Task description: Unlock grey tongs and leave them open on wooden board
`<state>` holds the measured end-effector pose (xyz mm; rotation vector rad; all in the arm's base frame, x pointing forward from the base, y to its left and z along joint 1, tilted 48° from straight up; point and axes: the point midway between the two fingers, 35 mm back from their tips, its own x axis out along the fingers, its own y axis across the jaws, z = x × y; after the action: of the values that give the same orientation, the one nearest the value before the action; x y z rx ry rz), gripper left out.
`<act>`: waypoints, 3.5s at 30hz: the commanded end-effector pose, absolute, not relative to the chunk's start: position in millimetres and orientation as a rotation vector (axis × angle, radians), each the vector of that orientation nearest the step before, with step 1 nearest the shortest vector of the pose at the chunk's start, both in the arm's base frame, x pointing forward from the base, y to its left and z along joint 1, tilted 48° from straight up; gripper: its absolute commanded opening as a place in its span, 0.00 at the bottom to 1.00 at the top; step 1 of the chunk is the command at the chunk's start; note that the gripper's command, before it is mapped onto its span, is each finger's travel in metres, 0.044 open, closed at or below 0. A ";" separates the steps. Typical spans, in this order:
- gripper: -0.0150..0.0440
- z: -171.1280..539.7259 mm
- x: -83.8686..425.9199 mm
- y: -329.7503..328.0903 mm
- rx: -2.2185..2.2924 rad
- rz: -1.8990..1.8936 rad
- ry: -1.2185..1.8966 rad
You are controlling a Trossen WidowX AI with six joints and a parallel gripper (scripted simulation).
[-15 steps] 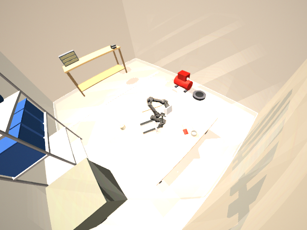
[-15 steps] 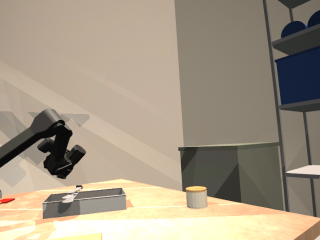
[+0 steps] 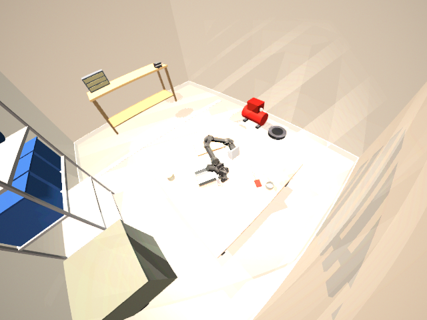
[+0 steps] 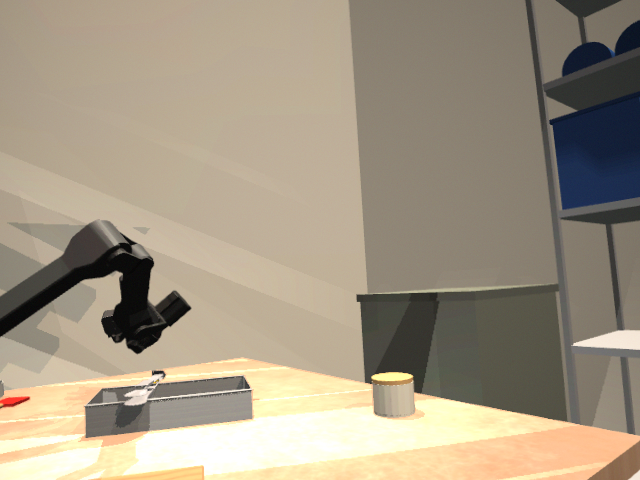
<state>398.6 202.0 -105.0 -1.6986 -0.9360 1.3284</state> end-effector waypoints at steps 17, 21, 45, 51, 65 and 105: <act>0.69 -120.2 431.4 78.4 -0.869 1.098 1.383; 0.69 -111.4 426.9 67.3 -0.833 1.019 1.490; 0.69 -41.4 387.6 1.1 -0.763 0.436 2.105; 0.69 -41.4 387.6 1.1 -0.763 0.436 2.105; 0.69 -48.6 388.2 -2.2 -0.769 0.434 2.104; 0.69 -99.6 355.3 -27.9 -0.793 0.429 2.188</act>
<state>360.2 -25.1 -95.1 -0.7830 2.1750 0.4240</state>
